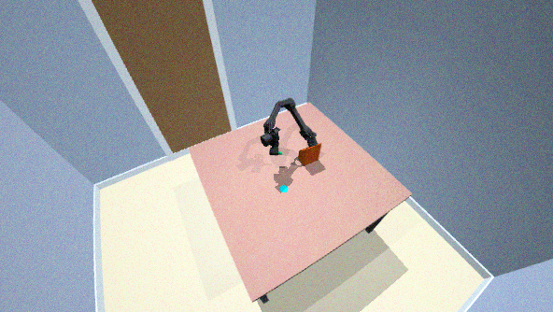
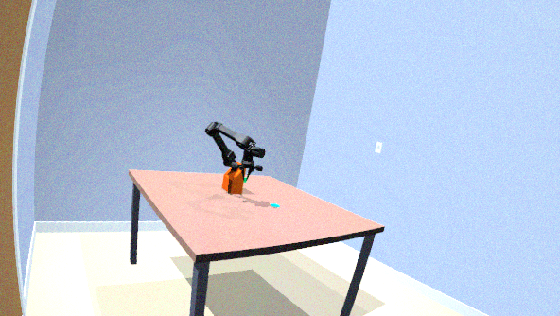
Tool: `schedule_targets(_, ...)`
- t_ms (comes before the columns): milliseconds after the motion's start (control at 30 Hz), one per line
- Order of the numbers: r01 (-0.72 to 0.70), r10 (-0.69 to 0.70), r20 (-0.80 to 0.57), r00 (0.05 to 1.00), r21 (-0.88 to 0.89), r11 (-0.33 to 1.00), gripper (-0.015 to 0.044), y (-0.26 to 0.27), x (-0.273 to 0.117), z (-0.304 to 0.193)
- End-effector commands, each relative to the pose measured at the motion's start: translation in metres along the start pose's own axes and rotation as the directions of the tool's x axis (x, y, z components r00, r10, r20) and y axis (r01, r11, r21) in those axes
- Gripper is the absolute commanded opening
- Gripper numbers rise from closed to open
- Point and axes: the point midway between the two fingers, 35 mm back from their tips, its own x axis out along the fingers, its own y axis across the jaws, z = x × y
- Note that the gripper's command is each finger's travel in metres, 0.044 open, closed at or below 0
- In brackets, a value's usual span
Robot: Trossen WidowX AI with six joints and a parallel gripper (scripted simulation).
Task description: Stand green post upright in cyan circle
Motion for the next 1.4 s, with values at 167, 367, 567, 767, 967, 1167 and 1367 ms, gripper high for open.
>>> schedule_targets(167, -0.01, 0.008, -0.007, 1.0, -0.2, 0.98, 0.0023, 0.026, -0.003, -0.001)
schedule_targets(367, -0.014, 0.012, -0.008, 1.0, -0.337, 0.942, 0.0023, 0.044, -0.004, -0.002)
schedule_targets(567, -0.016, 0.013, -0.01, 1.0, -0.466, 0.885, 0.0023, 0.062, -0.005, -0.004)
schedule_targets(767, -0.015, 0.01, -0.011, 1.0, -0.585, 0.811, 0.0023, 0.08, -0.006, -0.007)
schedule_targets(967, -0.013, 0.007, -0.011, 1.0, -0.692, 0.722, 0.0023, 0.098, -0.006, -0.012)
schedule_targets(1167, -0.011, 0.004, -0.012, 1.0, -0.786, 0.618, 0.0023, 0.116, -0.006, -0.017)
schedule_targets(1367, -0.009, -0.001, -0.011, 1.0, -0.864, 0.503, 0.0023, 0.134, -0.005, -0.024)
